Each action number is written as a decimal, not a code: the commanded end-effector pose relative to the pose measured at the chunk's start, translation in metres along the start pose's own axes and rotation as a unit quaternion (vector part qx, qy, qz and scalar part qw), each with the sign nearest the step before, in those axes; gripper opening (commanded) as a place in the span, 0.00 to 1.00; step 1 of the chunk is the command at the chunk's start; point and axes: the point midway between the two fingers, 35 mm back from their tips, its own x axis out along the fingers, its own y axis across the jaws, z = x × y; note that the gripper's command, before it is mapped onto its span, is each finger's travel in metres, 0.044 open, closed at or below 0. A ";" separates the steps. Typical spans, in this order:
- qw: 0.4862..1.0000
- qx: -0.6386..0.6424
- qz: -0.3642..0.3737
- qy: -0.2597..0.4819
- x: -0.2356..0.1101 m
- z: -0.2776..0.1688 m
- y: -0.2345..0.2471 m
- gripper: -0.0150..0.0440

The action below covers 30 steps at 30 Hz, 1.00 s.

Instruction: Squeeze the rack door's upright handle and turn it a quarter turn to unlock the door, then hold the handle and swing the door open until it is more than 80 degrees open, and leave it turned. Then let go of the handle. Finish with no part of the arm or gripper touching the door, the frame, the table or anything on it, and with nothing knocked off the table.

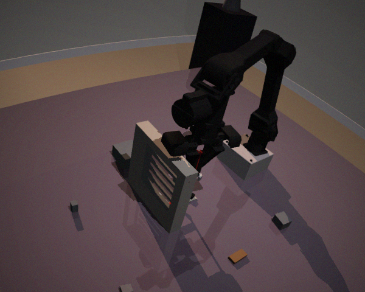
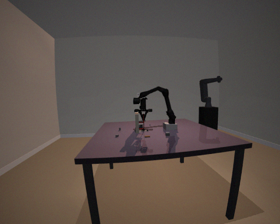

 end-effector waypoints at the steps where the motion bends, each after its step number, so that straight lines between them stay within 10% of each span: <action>1: 1.000 0.002 0.000 -0.001 0.000 0.000 0.000 0.40; 30: 0.991 -0.136 -0.001 -0.001 0.000 0.007 -0.009 0.28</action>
